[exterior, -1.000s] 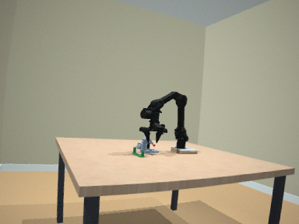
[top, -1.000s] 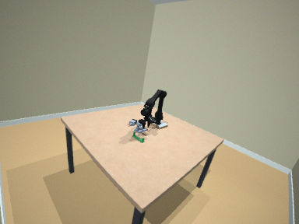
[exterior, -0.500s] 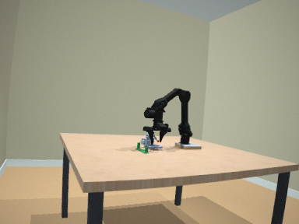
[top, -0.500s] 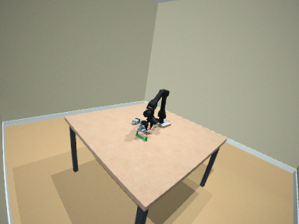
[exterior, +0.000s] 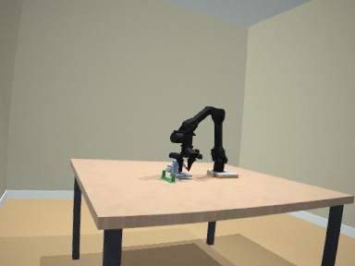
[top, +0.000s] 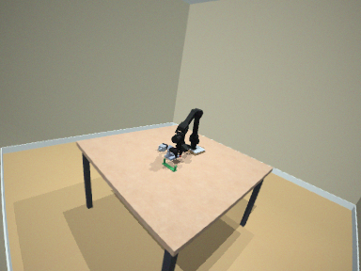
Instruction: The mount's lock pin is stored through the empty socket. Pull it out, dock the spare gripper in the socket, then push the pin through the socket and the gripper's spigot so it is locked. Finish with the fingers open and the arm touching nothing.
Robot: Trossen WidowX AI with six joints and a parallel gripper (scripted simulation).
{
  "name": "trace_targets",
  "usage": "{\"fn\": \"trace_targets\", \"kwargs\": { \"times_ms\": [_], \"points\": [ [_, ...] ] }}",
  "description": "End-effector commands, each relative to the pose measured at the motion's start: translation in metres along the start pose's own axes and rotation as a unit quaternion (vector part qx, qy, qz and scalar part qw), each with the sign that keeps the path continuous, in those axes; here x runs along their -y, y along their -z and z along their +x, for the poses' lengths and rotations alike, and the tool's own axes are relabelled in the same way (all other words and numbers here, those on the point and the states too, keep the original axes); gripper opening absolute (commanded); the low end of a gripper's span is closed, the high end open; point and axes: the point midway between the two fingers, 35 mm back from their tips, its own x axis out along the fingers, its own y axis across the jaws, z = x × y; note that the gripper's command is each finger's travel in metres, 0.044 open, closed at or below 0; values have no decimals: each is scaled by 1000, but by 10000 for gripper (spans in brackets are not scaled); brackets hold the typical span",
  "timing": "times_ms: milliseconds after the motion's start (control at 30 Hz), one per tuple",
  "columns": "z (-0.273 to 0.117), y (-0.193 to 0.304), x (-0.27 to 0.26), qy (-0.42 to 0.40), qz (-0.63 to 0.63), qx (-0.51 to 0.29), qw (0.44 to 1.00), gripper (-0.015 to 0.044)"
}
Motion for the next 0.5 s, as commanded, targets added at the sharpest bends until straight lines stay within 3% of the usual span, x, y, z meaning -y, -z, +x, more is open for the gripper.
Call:
{"fn": "trace_targets", "kwargs": {
  "times_ms": [0, 133, 467],
  "points": [
    [1, 1, 0, 0, -1, -1, 1000, 116],
    [1, 1, 0, 0, -1, -1, 1000, 11],
    [1, 0, 0, 0, -1, 0, 1000, 0]
  ]
}}
